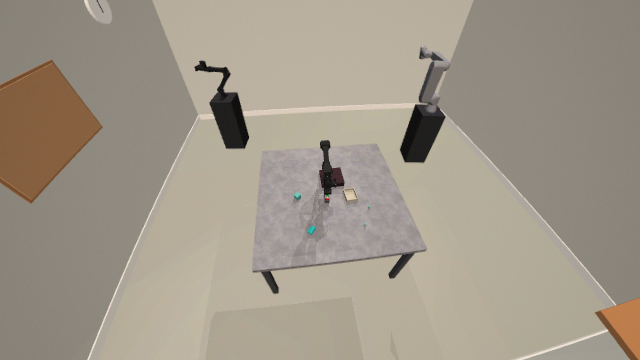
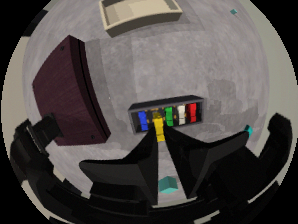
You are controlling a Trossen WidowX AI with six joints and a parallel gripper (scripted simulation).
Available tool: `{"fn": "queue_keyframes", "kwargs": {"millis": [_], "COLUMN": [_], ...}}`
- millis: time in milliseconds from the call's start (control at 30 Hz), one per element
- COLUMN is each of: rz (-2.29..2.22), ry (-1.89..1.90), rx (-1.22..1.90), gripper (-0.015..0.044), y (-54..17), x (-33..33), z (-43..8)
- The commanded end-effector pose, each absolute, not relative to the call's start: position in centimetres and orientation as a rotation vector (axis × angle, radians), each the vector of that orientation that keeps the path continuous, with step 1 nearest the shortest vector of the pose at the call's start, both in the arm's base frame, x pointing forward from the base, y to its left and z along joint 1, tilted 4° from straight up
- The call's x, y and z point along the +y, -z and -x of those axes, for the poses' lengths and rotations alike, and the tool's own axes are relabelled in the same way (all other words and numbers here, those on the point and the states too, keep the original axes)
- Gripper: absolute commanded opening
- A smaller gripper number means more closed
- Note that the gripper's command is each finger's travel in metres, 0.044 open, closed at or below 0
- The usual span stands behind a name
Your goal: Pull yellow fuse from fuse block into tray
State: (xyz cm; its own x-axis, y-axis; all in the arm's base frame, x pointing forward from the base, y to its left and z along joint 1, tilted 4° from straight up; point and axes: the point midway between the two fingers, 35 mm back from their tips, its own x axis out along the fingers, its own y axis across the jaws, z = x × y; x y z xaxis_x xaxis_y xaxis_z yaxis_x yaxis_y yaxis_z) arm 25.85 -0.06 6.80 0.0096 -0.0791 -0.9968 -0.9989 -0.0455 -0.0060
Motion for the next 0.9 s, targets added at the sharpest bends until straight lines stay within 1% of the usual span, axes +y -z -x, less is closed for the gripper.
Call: {"fn": "queue_keyframes", "kwargs": {"millis": [0, 867], "rz": [1.3, 1.3], "ry": [-1.196, -1.197], "rx": [1.239, 1.238], "gripper": [0.0, 0.0], "y": [-7.0, -9.7], "x": [0.0, 0.5], "z": [-25.8, -25.9]}}
